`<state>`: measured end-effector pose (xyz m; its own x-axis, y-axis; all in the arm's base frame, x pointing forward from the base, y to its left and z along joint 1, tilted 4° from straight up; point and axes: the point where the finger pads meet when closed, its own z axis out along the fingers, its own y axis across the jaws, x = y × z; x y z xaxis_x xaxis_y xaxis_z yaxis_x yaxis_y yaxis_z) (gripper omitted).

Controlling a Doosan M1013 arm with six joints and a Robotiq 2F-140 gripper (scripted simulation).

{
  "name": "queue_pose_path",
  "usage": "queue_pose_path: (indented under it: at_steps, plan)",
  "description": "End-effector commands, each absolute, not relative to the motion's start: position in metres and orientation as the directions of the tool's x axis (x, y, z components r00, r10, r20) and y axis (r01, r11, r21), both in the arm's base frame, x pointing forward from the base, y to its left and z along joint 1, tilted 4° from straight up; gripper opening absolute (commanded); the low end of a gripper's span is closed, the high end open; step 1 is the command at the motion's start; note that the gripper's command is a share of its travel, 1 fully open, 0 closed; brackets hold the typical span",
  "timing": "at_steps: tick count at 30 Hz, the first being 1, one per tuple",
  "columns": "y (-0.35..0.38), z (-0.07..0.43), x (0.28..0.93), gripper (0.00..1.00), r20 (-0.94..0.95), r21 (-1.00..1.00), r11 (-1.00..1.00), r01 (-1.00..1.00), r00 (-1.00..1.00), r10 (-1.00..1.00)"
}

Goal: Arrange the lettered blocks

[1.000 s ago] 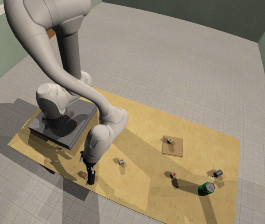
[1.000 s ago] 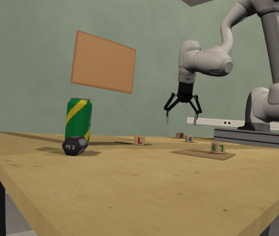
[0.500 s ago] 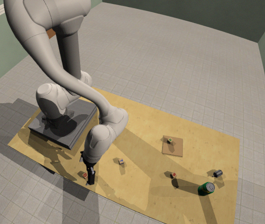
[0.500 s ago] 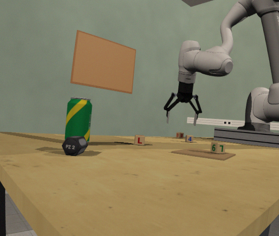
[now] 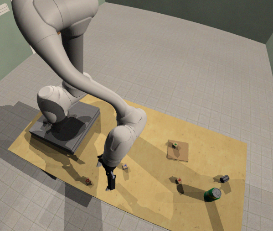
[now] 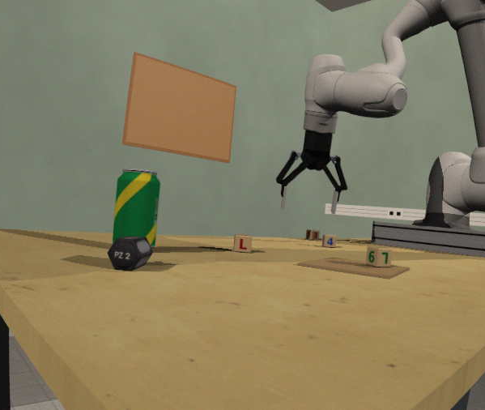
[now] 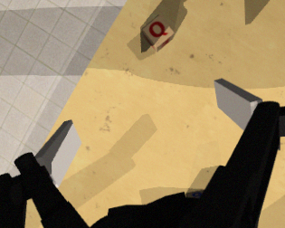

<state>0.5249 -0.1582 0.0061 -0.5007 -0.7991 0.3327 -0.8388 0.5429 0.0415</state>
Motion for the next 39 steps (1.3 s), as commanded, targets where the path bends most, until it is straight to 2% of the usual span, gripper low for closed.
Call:
queue_pose_path:
  at_steps: [1,6,7,21,23,24,34,39]
  plan:
    - [-0.121,0.010,0.573,1.00,0.304,0.045,0.514,-0.857,-0.478,-0.824]
    - [-0.090,0.013,0.605,1.00,0.280,0.044,0.492,-0.870,-0.462,-0.842]
    - [-0.062,0.015,0.629,1.00,0.259,0.044,0.473,-0.880,-0.447,-0.856]
    - [0.111,0.031,0.734,1.00,0.138,0.052,0.357,-0.933,-0.348,-0.927]
    - [0.111,0.031,0.734,1.00,0.138,0.052,0.357,-0.933,-0.348,-0.927]
    - [0.145,0.034,0.748,1.00,0.115,0.054,0.334,-0.941,-0.327,-0.938]
    - [0.282,0.048,0.782,1.00,0.025,0.066,0.239,-0.969,-0.238,-0.971]
    - [0.295,0.049,0.784,1.00,0.017,0.067,0.230,-0.971,-0.229,-0.973]
